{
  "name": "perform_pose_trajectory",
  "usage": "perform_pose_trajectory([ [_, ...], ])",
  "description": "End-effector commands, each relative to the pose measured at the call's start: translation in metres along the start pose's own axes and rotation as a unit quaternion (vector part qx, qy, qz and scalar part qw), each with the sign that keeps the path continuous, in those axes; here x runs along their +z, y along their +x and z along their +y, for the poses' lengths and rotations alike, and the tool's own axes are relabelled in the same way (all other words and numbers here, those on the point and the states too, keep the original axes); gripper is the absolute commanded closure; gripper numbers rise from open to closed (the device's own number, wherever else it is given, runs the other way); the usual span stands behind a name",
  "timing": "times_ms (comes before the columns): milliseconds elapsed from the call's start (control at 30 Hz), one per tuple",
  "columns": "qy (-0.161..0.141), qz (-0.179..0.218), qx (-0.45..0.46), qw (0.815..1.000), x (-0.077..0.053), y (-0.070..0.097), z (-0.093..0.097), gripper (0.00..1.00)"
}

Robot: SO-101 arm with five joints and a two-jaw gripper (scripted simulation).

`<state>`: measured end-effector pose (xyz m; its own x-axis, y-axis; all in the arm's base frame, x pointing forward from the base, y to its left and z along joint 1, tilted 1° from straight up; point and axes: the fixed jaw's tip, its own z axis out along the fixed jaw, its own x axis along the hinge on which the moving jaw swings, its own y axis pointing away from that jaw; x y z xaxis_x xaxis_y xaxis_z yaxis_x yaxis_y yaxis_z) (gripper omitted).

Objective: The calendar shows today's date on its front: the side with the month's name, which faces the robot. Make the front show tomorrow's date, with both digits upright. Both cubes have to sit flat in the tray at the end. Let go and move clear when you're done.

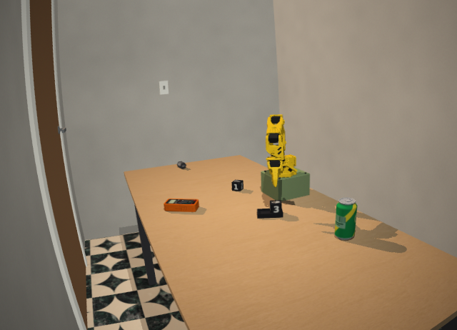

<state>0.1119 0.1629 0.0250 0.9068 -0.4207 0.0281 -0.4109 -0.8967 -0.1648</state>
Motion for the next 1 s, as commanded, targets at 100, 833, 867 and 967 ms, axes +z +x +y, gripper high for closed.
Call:
perform_pose_trajectory([
  [100, 0.079, 0.013, 0.000, 0.997, -0.027, 0.004, -0.017, 0.65],
  [833, 0.170, 0.031, 0.006, 0.985, -0.059, 0.010, -0.031, 0.65],
  [867, 0.170, 0.032, 0.009, 0.985, -0.059, 0.011, -0.031, 0.65],
  [967, 0.169, 0.037, 0.023, 0.985, -0.059, 0.017, -0.030, 0.65],
])
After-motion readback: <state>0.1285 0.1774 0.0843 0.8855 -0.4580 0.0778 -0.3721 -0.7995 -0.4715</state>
